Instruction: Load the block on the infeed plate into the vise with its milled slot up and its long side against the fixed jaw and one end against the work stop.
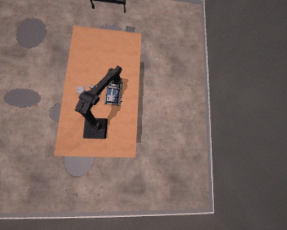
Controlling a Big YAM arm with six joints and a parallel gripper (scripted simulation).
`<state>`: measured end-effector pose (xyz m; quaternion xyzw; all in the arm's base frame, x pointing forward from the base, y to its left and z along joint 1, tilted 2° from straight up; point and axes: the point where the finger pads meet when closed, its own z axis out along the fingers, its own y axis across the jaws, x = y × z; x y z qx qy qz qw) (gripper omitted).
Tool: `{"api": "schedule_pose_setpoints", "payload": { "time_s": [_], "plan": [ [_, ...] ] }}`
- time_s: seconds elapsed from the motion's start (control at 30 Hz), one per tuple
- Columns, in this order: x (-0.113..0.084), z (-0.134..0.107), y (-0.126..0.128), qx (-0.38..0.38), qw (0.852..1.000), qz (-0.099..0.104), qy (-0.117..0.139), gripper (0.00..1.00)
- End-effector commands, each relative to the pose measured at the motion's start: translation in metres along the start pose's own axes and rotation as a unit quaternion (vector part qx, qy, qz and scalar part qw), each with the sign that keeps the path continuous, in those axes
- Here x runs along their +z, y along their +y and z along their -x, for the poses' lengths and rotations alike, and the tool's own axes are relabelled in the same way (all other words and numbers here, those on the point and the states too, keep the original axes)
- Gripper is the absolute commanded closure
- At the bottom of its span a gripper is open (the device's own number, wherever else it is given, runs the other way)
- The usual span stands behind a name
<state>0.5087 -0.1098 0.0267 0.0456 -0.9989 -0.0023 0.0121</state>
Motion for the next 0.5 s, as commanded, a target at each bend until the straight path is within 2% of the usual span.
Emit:
{"api": "schedule_pose_setpoints", "payload": {
  "time_s": [0.0, 0.13, 0.47],
  "plan": [
    [0.0051, 0.0081, 0.0014, -0.009, 1.000, -0.001, -0.003, 1.00],
    [-0.0016, 0.0085, 0.0013, -0.009, 1.000, -0.003, -0.010, 1.00],
    [0.0073, 0.0057, 0.0021, -0.009, 1.000, 0.000, -0.001, 1.00]
  ]
}}
